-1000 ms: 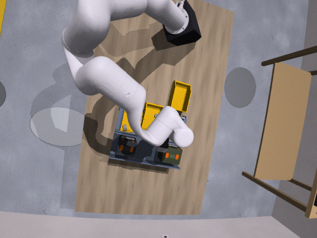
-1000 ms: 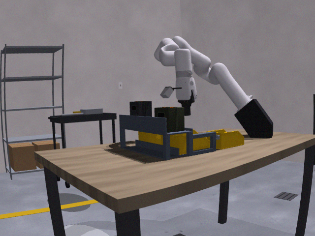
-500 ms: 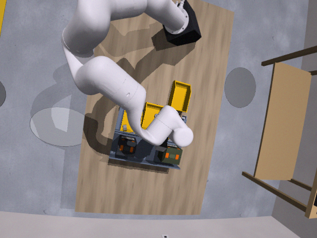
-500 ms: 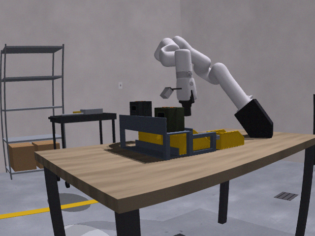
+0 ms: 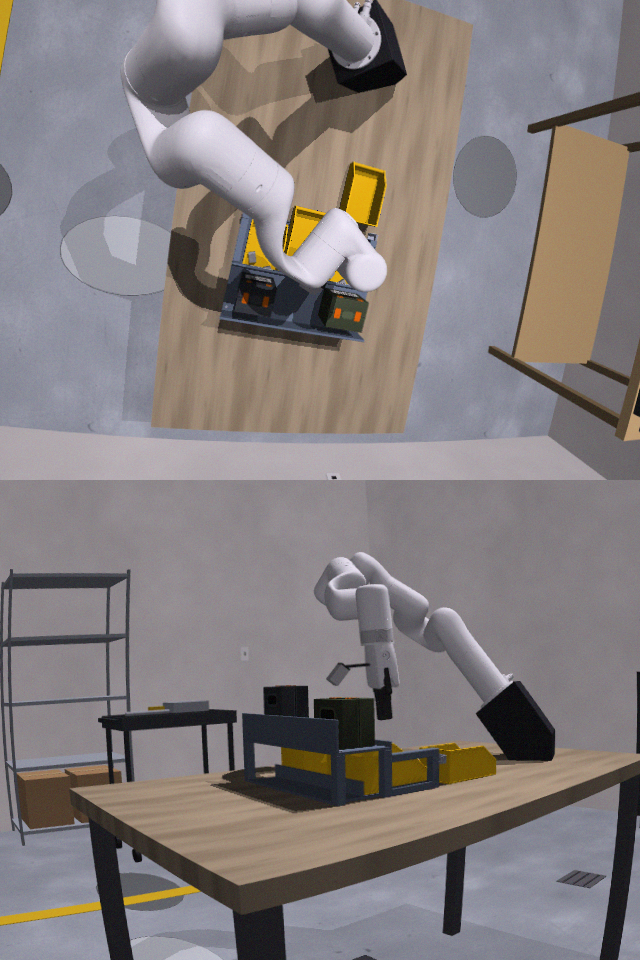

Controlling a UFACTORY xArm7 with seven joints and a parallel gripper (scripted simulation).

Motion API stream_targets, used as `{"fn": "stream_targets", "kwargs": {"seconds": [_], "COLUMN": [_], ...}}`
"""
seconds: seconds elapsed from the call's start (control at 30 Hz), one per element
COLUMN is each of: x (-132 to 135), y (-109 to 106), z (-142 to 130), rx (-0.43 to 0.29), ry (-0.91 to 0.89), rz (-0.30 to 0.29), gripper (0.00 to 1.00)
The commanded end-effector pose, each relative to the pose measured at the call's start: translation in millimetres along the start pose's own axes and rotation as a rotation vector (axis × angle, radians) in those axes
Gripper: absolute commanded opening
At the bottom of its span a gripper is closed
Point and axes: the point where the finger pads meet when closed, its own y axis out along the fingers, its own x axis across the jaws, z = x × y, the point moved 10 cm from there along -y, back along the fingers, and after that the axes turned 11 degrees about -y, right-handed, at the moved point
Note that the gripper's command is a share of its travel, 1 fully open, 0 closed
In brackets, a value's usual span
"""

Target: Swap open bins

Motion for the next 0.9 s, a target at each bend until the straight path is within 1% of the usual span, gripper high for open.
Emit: {"fn": "stream_targets", "kwargs": {"seconds": [0.0, 0.07, 0.27, 0.57, 0.63, 0.67, 0.87], "x": [1.9, 1.9, 6.3, 14.7, 14.7, 15.8, 22.7], "y": [3.7, 3.7, 10.6, 19.2, 19.2, 20.0, 23.4], "z": [-6.9, -6.9, -16.1, -31.5, -31.5, -33.3, -43.5], "rx": [0.0, 0.0, -0.014, -0.039, -0.039, -0.041, -0.057], "ry": [0.23, 0.23, 0.557, 0.969, 0.969, 1.107, 1.362], "rz": [0.003, 0.003, 0.003, -0.003, -0.003, -0.005, -0.01], "gripper": [0.0, 0.0, 0.0, 0.0, 0.0, 0.0, 0.0]}}
